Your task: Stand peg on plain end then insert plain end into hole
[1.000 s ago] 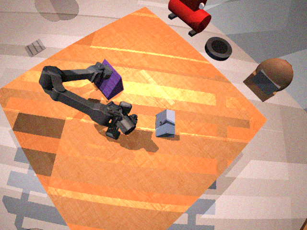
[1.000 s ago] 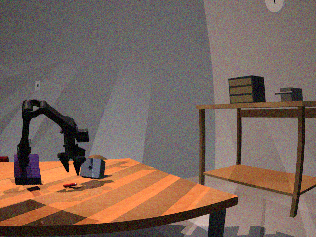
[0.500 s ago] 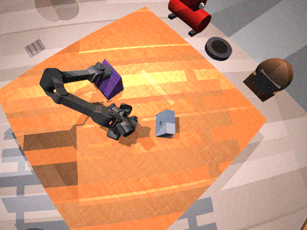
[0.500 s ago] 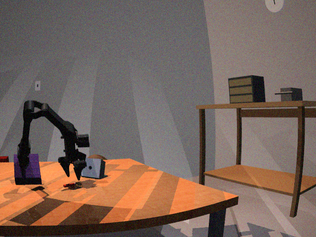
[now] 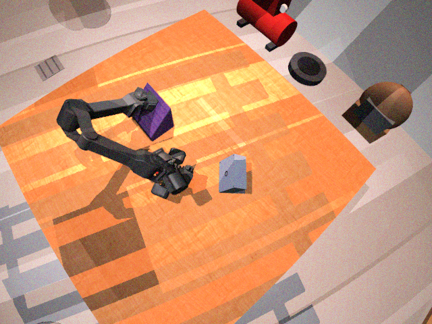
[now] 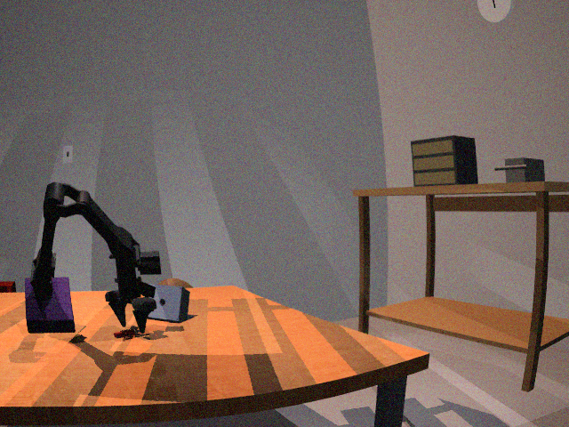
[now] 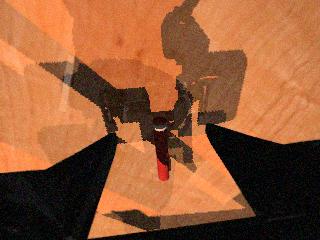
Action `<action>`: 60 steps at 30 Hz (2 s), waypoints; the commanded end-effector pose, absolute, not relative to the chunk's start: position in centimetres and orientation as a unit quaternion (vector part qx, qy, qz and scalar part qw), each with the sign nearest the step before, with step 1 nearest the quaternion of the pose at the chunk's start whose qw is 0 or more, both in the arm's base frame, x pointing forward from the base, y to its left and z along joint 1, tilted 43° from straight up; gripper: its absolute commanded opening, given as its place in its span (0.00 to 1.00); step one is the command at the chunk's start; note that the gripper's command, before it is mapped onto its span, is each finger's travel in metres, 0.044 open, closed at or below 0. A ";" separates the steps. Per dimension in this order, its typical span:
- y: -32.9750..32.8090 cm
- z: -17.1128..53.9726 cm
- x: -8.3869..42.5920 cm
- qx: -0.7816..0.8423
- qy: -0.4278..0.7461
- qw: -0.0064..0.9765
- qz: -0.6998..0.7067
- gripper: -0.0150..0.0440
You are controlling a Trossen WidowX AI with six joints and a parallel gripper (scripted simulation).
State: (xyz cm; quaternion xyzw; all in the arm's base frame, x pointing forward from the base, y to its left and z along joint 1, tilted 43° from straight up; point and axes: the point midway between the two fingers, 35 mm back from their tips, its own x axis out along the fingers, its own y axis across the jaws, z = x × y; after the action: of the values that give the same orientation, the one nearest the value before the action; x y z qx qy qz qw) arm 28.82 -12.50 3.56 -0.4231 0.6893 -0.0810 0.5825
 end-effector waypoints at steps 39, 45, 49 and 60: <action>-12.9 3.1 28.6 -0.425 0.686 0.586 -0.077 0.34; -12.8 3.4 28.4 -0.426 0.670 0.604 -0.066 0.34; -12.7 3.6 28.3 -0.428 0.659 0.616 -0.059 0.34; -12.5 4.2 27.9 -0.430 0.629 0.646 -0.038 0.34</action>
State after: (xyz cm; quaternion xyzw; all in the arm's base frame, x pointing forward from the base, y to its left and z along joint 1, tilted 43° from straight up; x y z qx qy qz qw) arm 27.98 -12.57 4.08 -0.4289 0.6367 -0.0443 0.6392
